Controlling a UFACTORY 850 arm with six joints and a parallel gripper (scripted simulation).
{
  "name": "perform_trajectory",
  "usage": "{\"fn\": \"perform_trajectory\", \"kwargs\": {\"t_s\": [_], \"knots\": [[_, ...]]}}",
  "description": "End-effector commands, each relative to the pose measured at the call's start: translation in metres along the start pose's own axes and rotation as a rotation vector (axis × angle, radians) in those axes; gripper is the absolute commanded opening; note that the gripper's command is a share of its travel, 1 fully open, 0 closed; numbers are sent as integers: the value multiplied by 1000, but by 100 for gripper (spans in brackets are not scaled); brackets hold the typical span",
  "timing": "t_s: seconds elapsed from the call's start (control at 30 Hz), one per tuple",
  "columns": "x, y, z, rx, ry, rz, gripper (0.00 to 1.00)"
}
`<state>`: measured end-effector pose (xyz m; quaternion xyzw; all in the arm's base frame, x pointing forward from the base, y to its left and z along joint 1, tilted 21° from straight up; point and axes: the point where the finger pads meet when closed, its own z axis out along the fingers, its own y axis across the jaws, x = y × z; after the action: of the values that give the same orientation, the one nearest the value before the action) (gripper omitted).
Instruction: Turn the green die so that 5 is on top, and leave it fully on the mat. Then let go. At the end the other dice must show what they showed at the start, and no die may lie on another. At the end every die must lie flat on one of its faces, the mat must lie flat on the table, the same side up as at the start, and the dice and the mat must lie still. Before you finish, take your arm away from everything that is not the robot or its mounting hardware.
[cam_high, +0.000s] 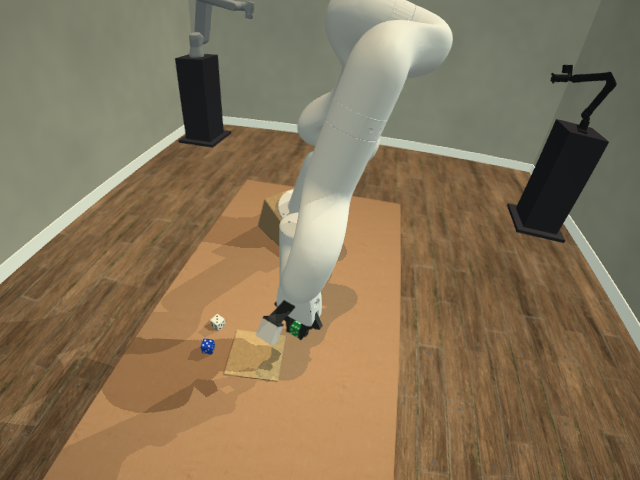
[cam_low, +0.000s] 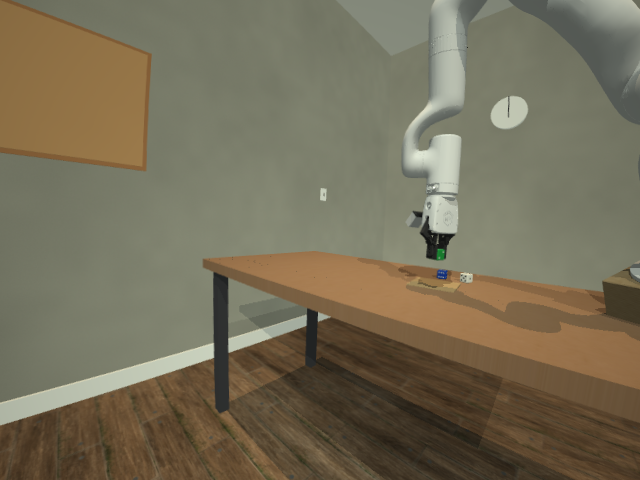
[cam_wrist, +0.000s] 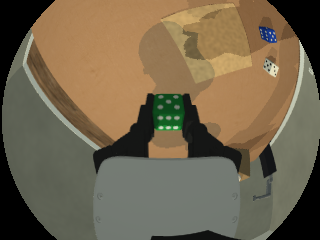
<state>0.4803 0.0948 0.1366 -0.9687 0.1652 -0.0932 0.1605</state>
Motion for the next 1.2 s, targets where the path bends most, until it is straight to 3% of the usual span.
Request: {"fn": "perform_trajectory", "kwargs": {"t_s": [0.0, 0.37, 1.07, 1.17], "knots": [[1, -1, -5, -9, -19, 2, 27], [3, 1, -5, -9, -19, -19, 27], [64, 60, 3, -2, -22, -736, 27], [65, 61, 3, -2, -22, -754, 27]]}}
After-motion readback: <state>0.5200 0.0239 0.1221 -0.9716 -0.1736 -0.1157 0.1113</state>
